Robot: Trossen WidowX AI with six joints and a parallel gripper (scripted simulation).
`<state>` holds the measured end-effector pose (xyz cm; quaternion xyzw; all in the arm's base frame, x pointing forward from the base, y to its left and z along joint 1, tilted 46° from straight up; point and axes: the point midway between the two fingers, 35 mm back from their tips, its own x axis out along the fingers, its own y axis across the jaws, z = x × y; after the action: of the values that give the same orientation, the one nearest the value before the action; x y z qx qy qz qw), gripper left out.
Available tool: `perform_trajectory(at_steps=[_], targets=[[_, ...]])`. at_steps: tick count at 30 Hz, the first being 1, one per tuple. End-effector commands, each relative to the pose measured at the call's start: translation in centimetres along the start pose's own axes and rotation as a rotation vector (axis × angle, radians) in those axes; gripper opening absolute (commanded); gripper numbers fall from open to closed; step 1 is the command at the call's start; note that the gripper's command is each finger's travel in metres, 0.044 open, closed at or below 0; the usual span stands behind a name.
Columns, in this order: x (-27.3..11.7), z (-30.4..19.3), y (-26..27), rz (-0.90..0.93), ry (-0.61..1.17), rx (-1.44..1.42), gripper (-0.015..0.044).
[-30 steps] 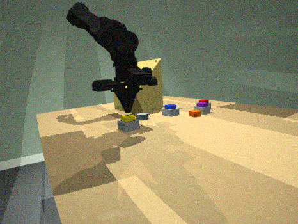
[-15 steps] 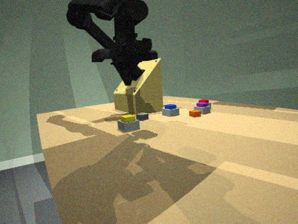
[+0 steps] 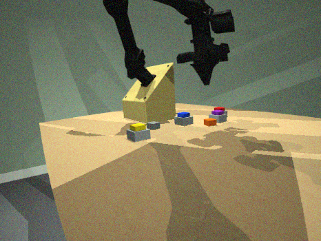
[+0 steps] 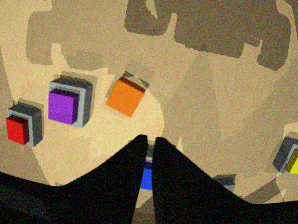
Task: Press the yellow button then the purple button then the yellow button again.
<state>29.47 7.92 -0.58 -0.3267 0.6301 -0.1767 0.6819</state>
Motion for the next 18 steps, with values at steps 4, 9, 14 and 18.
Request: perform_trajectory(at_steps=[4, 9, 14, 18], targets=[[1.2, -2.7, 9.5, -0.054, 0.008, 0.039, 0.002], [1.4, -3.2, 10.3, -0.062, 0.007, 0.045, 0.002], [6.3, -3.1, 10.0, -0.063, 0.006, 0.045, 0.002], [7.6, -3.2, 9.9, -0.065, 0.006, 0.045, 0.002]])
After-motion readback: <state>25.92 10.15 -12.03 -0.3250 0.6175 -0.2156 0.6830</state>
